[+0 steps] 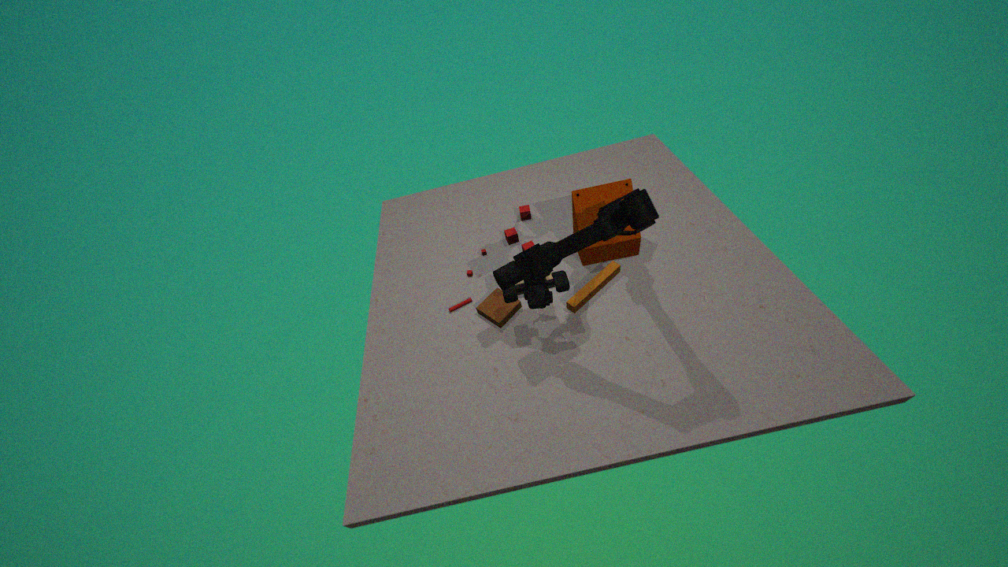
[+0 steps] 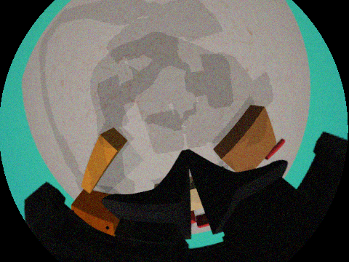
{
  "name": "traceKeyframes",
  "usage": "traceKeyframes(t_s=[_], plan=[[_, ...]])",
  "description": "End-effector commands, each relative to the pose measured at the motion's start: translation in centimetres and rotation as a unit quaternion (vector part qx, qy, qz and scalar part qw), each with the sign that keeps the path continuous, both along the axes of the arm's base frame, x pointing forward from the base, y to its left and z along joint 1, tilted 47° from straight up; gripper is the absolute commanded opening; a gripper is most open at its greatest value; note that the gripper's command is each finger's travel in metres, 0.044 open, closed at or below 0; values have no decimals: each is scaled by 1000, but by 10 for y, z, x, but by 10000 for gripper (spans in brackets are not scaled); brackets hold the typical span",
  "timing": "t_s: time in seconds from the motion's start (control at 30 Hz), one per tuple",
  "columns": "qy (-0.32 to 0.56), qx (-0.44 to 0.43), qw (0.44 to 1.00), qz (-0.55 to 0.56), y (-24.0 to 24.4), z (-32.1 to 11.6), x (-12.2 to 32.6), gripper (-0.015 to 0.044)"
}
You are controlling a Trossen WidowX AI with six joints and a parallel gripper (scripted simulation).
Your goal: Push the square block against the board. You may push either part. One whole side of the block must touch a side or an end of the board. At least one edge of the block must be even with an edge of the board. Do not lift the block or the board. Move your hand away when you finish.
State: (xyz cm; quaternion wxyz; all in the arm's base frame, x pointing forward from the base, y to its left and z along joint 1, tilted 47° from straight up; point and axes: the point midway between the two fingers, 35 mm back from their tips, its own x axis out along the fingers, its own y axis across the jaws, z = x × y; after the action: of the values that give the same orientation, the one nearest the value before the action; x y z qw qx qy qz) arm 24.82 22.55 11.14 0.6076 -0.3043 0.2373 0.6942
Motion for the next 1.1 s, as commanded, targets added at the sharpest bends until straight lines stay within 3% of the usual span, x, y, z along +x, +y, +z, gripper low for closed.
traceKeyframes(t_s=[0.0,0.33,0.53,1.07], plan=[[-33,26,998,43,-56,-29,9,0],[-34,27,998,44,-56,-31,9,0],[-34,29,998,45,-17,-64,3,0],[-34,27,998,45,-27,-76,8,0]])
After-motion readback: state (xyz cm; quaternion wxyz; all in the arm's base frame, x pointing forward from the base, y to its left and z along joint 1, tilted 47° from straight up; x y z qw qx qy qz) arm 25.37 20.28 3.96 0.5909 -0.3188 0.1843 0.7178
